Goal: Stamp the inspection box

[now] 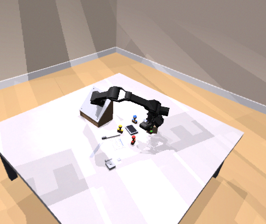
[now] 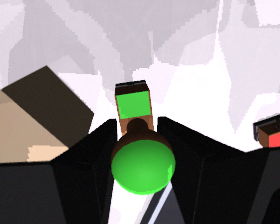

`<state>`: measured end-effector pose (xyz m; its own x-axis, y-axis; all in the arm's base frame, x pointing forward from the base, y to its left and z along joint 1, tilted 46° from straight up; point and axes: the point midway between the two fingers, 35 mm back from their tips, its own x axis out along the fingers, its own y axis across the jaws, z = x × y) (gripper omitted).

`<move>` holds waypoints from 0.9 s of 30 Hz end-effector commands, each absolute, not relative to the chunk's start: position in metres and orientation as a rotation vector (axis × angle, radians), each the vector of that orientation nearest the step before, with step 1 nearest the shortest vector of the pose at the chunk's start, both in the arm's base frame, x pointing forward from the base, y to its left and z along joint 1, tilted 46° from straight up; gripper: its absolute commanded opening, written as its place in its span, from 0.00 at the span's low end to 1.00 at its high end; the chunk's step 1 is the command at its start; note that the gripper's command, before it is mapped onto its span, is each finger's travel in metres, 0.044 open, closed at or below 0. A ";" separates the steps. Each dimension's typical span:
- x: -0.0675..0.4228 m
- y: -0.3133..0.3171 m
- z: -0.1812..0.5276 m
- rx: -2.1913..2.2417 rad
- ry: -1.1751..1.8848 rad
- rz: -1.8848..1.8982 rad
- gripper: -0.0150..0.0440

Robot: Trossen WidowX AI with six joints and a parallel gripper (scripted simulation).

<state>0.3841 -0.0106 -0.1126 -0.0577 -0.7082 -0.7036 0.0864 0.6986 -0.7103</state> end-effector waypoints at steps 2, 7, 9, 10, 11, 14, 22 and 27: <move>0.385 -0.007 -0.110 -0.530 1.497 -0.700 0.25; 0.386 -0.006 -0.109 -0.530 1.497 -0.700 0.25; 0.386 -0.005 -0.108 -0.530 1.497 -0.700 0.25; 0.386 -0.004 -0.108 -0.530 1.497 -0.700 0.25; 0.386 -0.004 -0.107 -0.530 1.497 -0.700 0.25; 0.386 -0.003 -0.106 -0.530 1.497 -0.700 0.25; 0.386 0.000 -0.103 -0.530 1.497 -0.700 0.25; 0.386 0.001 -0.102 -0.530 1.497 -0.700 0.25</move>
<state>0.3847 -0.0012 -0.1033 -0.0578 -0.7082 -0.7037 0.0862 0.6987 -0.7102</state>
